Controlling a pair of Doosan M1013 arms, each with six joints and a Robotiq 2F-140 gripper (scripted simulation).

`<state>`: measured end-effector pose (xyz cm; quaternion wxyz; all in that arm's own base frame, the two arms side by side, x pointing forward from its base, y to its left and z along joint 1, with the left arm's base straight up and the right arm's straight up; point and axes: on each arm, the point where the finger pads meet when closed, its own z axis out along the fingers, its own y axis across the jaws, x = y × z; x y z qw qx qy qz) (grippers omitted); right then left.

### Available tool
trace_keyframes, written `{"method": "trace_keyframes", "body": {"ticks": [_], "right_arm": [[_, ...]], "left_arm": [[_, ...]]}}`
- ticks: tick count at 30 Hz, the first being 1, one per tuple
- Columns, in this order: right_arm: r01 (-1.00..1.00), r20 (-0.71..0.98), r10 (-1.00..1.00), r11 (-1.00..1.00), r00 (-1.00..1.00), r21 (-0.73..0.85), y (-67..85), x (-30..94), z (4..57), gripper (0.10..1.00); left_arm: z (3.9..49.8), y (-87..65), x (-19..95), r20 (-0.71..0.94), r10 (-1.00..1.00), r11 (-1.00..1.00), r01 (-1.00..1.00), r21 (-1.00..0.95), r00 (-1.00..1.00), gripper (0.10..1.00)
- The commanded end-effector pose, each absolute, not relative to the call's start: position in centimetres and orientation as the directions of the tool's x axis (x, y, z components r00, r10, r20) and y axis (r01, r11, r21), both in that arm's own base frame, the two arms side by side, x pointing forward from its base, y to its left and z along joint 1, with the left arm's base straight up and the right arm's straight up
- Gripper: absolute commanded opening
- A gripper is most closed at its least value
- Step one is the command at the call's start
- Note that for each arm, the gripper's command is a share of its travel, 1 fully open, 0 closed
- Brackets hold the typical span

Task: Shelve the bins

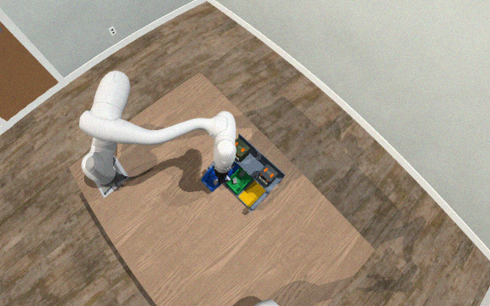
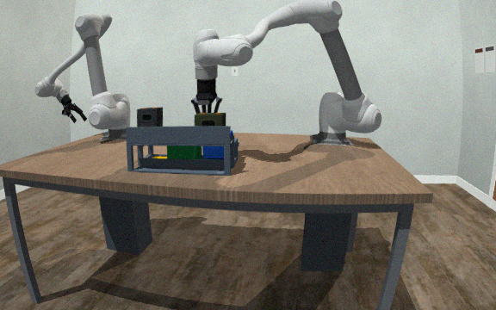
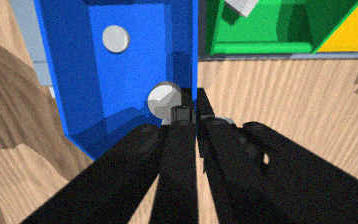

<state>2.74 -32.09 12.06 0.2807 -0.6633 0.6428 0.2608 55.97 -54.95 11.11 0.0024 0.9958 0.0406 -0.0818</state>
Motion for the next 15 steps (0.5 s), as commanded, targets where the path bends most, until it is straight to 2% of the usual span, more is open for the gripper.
{"method": "trace_keyframes", "body": {"ticks": [1,15], "right_arm": [[-0.999,-0.706,-0.707,-0.016,0.038,-0.038,-32.13,2.75,12.1,1.0],[-0.999,-0.706,-0.707,-0.016,0.038,-0.038,-32.13,2.75,12.1,1.0]], "left_arm": [[11.22,-54.96,56.07,-0.162,0.08,-0.997,0.081,-0.001,0.984,0.099],[11.22,-54.95,56.23,-0.162,0.08,-0.997,0.081,-0.001,0.984,0.099]]}}
